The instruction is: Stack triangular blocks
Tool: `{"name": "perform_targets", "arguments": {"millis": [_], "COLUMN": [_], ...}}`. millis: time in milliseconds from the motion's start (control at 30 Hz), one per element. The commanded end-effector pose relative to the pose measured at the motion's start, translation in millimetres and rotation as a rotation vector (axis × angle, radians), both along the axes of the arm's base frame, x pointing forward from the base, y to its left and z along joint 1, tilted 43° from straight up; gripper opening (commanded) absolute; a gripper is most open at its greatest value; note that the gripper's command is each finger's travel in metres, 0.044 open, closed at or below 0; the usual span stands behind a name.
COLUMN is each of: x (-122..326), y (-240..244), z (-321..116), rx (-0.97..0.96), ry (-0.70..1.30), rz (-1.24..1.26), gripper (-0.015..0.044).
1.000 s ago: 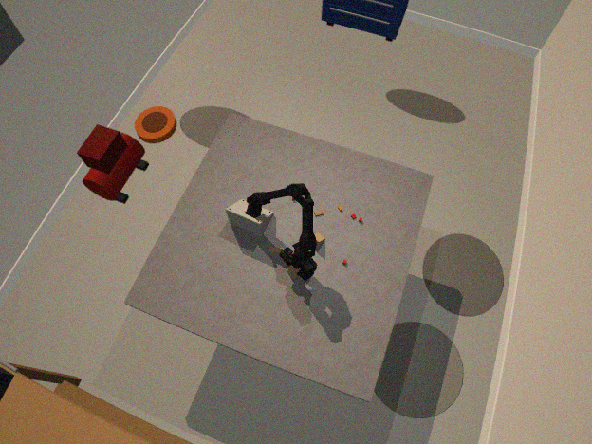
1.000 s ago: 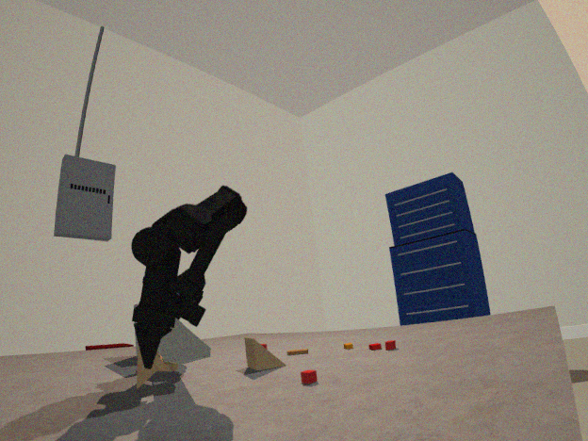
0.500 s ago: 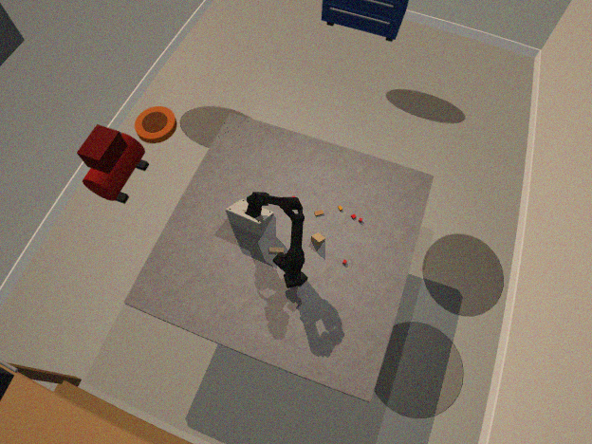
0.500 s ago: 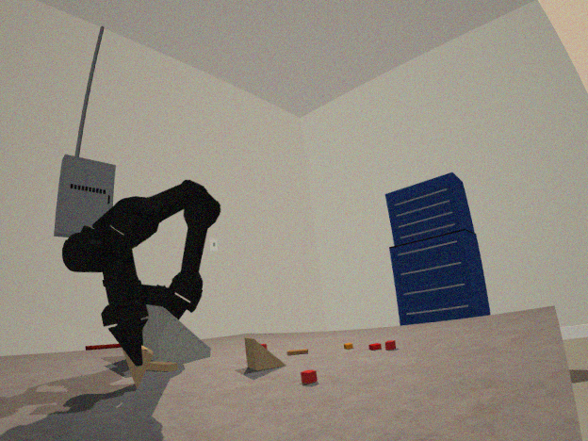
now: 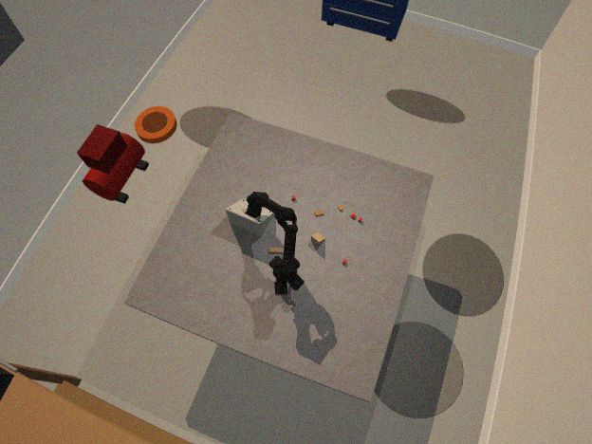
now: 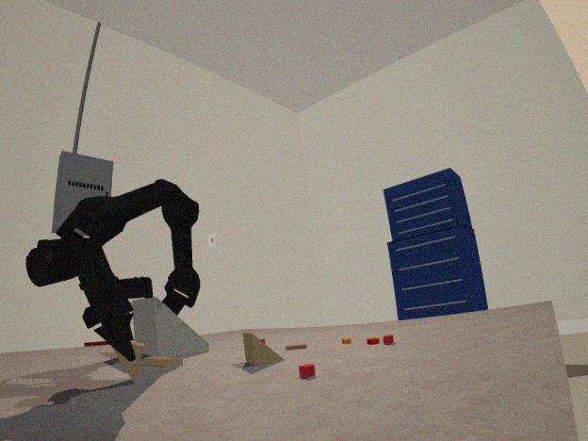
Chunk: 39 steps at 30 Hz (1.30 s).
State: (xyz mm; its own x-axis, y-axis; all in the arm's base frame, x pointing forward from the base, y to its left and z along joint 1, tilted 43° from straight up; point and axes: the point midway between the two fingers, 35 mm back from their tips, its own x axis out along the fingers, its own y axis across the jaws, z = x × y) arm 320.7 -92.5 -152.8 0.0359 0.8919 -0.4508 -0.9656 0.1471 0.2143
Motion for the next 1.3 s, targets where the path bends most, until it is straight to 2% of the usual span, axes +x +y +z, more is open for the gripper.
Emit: {"name": "perform_targets", "arguments": {"millis": [0,300,600,833,1033,1100,1267], "x": [-1,-1,0,4,5,5,4], "y": [1,1,-1,-64,-63,-49,-10], "z": [0,0,2,73,72,68,57], "rx": [-0.001,-0.001,-0.002,-0.024,-0.039,-0.125,-0.533], "ry": [0.005,0.005,0.006,0.048,0.038,0.085,0.208], "rz": [0.002,0.002,0.000,-0.063,-0.066,0.013,0.231], "gripper": [0.0210,0.0440,0.0440,0.0440,0.0440,0.0440,0.0440]}}
